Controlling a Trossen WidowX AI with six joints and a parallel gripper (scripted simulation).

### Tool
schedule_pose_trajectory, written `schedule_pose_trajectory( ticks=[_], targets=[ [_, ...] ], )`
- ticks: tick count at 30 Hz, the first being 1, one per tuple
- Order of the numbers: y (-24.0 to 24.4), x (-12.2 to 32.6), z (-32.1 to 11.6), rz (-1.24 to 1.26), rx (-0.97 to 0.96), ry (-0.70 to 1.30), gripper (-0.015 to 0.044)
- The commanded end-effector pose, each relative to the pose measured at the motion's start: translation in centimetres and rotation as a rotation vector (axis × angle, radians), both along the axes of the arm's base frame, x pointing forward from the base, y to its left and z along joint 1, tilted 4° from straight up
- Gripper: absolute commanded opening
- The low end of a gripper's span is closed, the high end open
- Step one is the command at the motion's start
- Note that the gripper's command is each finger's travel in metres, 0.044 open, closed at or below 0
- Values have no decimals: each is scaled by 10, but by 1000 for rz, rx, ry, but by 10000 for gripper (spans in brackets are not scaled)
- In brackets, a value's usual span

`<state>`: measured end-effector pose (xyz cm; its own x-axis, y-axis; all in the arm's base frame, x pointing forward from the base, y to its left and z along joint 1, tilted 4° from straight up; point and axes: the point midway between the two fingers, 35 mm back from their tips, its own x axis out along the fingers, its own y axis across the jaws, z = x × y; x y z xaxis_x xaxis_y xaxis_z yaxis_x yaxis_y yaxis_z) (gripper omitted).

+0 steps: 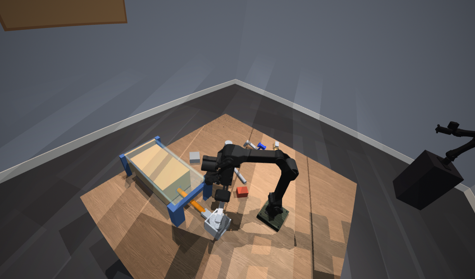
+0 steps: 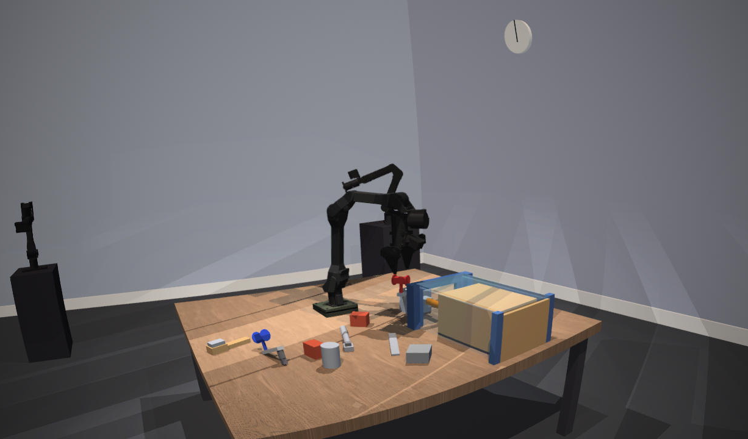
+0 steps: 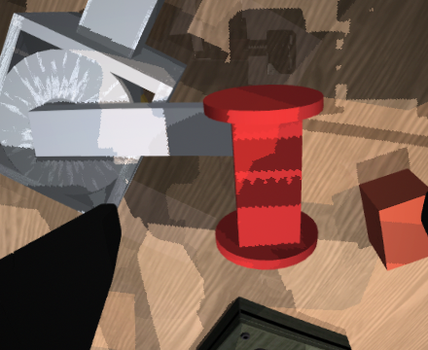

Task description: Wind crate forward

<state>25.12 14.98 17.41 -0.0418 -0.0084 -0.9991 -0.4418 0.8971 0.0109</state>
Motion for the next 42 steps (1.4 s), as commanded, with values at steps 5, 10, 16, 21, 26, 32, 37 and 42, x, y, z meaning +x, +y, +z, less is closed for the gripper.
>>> schedule_pose_trajectory(
  ticks=[5,10,16,21,26,32,37,42],
  targets=[
    [1,0,-14,9,4,0,440],
    [1,0,-22,12,4,0,440],
    [0,0,-32,15,4,0,440],
    [0,-1,-40,18,4,0,440],
    [0,-2,-48,21,4,0,440],
    [-1,-3,-58,25,4,1,440],
    [-2,-4,-66,28,4,1,440],
    [-2,-4,-63,22,0,2,361]
  ],
)
